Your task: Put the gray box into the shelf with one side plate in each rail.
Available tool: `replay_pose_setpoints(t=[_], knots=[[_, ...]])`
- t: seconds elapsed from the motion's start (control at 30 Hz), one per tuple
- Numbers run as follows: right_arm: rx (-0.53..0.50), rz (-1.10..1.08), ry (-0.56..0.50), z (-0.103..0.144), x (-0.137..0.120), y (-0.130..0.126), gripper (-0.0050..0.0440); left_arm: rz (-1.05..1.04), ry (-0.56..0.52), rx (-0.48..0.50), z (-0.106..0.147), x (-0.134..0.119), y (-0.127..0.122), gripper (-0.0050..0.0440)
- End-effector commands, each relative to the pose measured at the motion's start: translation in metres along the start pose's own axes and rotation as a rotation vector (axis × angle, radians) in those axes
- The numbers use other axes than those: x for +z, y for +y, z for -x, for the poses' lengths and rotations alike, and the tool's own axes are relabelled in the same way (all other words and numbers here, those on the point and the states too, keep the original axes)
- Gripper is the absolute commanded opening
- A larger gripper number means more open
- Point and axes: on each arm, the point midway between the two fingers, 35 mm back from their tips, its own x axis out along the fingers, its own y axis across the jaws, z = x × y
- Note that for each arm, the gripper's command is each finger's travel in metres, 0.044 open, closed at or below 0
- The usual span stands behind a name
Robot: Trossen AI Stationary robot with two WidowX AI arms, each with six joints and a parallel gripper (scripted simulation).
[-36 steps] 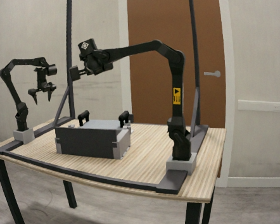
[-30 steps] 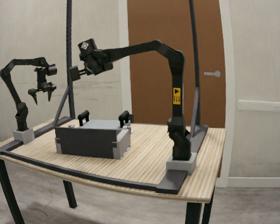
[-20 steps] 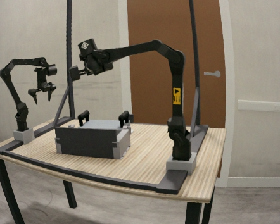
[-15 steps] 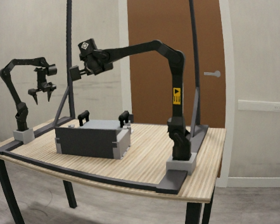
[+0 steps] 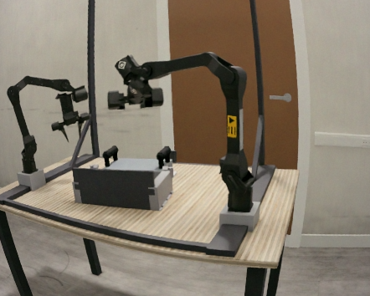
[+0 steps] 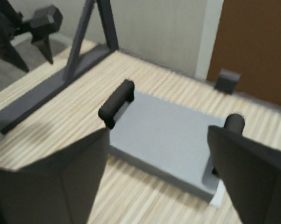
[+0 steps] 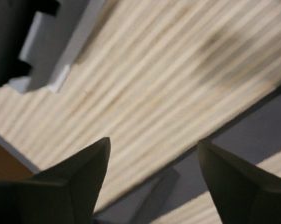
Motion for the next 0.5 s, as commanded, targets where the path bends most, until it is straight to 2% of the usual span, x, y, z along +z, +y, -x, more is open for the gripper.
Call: replay_pose_setpoints(t=[0.0, 0.4, 0.47], knots=[[0.08, -0.099, -0.025, -0.001, 0.007, 0.031, 0.0272, -0.088, 0.112, 0.022, -0.02, 0.001, -0.014, 0.0272], [0.229, -0.468, -0.134, -0.033, 0.038, 0.11, 0.0272, -0.389, 0.555, 0.05, -0.114, -0.03, -0.094, 0.0272], [0.229, -0.468, -0.134, -0.033, 0.038, 0.11, 0.0272, -0.389, 0.555, 0.05, -0.114, -0.03, -0.094, 0.0272]])
